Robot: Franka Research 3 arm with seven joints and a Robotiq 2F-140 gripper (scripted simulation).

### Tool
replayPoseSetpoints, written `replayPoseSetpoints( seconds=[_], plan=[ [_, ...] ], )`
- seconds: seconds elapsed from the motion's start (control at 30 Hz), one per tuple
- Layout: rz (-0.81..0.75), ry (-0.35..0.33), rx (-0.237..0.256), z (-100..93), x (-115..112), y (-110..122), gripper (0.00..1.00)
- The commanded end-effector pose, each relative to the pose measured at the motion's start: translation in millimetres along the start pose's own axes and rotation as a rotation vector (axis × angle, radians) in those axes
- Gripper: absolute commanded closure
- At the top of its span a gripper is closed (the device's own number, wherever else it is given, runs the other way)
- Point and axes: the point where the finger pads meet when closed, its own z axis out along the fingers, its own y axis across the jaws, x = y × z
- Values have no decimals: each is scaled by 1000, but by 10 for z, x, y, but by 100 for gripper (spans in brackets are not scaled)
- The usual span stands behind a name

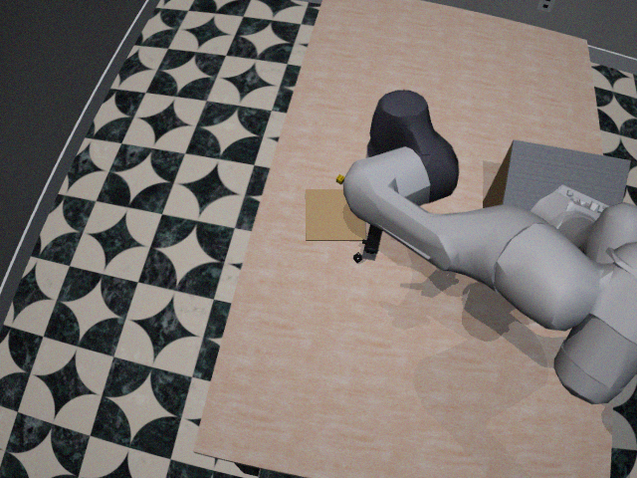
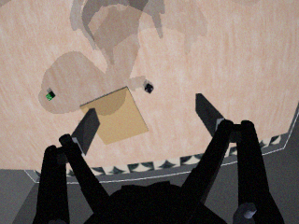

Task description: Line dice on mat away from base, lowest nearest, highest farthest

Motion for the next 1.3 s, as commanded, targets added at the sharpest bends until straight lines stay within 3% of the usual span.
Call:
replayPoseSetpoints(
  seconds=[0.0,0.1,0.13,0.83,0.87,1.27],
  plan=[
    [18,2,-1,3,-1,4,0],
    [18,2,-1,3,-1,4,0],
    [93,2,-1,15,-23,10,0],
    [93,2,-1,15,-23,10,0],
    [202,2,-1,33,-57,18,0],
    [202,2,-1,33,-57,18,0]
  ],
)
